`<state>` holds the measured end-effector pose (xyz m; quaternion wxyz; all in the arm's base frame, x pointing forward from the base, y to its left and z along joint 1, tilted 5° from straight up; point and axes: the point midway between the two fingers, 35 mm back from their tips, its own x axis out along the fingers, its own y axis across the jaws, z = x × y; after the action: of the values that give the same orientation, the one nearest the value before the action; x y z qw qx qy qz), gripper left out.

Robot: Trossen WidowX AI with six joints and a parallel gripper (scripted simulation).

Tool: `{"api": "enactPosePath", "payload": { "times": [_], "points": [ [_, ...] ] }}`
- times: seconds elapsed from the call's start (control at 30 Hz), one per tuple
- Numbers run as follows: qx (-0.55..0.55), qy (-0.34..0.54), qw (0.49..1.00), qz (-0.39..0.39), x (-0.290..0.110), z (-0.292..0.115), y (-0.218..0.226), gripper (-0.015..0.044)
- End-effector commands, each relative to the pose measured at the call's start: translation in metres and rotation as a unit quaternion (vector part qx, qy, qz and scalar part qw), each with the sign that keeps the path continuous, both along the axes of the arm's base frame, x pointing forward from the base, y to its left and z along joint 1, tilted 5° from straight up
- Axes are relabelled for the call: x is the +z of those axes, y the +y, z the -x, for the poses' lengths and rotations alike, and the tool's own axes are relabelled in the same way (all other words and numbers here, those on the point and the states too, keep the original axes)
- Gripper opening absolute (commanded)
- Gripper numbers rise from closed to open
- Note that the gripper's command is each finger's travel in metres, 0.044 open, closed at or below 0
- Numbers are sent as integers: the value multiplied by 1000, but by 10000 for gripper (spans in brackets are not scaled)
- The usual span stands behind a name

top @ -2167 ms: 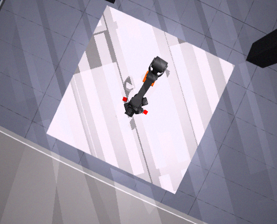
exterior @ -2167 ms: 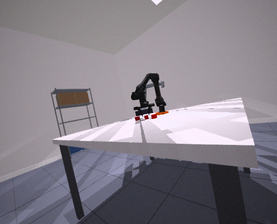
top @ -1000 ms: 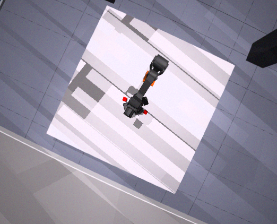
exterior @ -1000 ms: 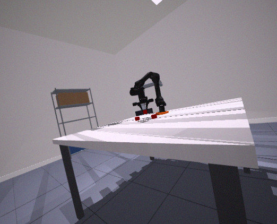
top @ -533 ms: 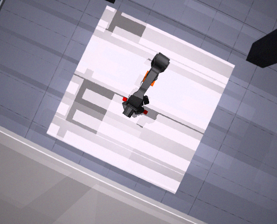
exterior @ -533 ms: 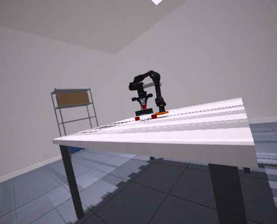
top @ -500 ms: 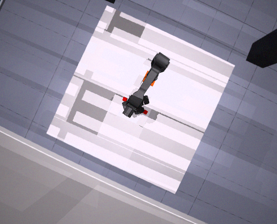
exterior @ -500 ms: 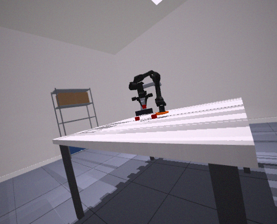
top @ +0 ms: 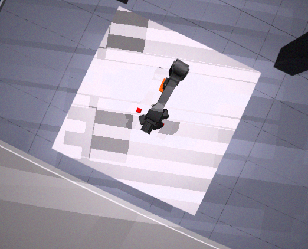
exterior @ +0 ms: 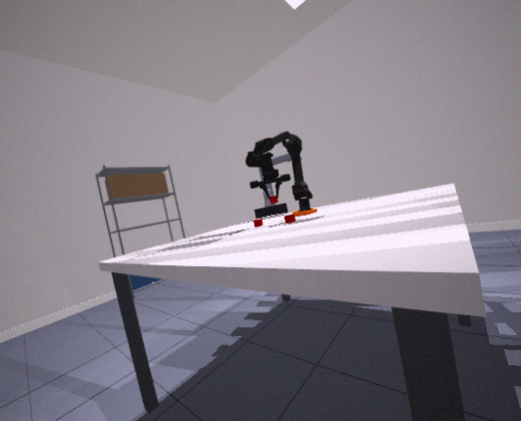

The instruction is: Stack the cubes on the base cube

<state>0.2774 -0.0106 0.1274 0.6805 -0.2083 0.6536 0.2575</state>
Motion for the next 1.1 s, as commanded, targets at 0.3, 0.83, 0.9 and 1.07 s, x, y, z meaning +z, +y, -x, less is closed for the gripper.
{"api": "enactPosePath", "payload": {
  "times": [0.3, 0.83, 0.9, 1.07],
  "points": [
    [-20, 4, 1000, -1, -17, -4, 39, 105],
    [-35, 6, 999, -4, -29, -4, 68, 105],
    [-35, 6, 999, -4, -29, -4, 68, 105],
    [-36, 6, 999, -4, -30, -4, 69, 105]
  ]
}}
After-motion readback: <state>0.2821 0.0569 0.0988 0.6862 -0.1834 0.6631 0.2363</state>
